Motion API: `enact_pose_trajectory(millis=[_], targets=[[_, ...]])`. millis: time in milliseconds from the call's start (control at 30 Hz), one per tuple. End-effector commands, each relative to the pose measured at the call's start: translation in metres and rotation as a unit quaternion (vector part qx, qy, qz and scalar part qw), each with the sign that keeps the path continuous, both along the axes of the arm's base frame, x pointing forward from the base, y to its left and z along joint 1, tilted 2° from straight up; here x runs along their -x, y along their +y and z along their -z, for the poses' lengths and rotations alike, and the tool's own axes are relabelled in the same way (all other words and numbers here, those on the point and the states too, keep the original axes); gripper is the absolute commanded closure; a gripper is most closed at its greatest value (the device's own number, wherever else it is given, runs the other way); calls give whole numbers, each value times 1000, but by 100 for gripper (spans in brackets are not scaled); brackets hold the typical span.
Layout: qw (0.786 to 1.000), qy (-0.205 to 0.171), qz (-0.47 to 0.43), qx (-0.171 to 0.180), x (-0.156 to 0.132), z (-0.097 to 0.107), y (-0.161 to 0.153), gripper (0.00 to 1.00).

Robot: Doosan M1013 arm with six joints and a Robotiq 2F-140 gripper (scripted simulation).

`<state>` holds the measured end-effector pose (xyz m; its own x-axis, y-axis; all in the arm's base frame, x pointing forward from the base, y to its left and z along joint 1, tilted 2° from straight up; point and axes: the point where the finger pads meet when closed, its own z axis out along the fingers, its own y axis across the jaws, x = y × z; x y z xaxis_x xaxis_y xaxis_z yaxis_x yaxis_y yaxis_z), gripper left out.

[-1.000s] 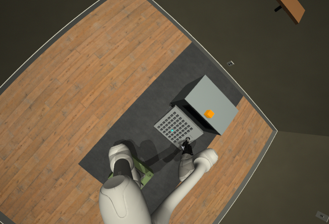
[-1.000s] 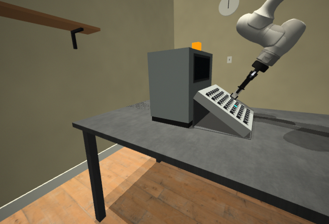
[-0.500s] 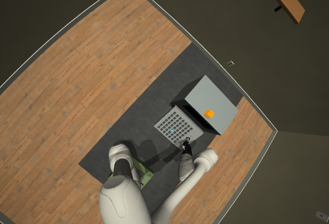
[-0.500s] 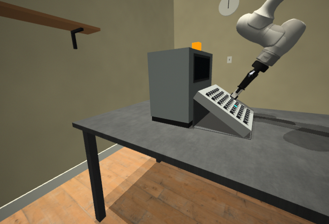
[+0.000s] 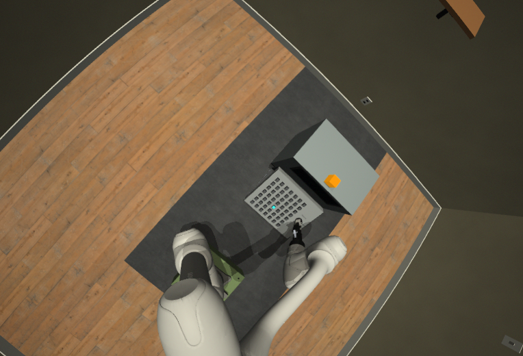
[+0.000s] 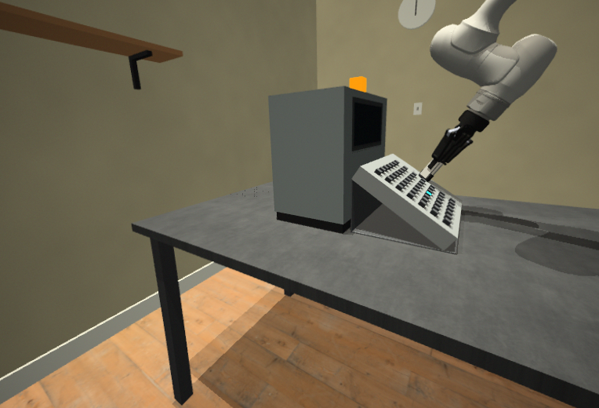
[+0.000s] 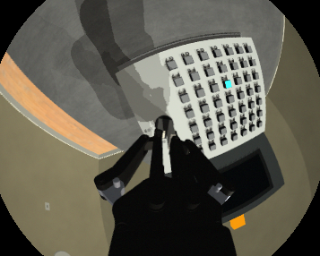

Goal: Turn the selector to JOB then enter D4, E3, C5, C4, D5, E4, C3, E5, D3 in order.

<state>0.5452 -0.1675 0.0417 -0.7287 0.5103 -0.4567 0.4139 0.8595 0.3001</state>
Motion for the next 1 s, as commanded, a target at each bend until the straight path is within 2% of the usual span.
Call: enact_pose_trajectory(millis=[0,67,133,300,633,700,967], targets=[[996,2,70,-46,0,0,0,100],[993,3,98,-64,0,0,0,100],[993,3,98,-64,0,0,0,100],[980,6,168,-110,0,0,0,100],[936,10,295,-192,0,0,0,100],[936,10,295,-192,0,0,0,100],[896,13,372,-242,0,0,0,100]])
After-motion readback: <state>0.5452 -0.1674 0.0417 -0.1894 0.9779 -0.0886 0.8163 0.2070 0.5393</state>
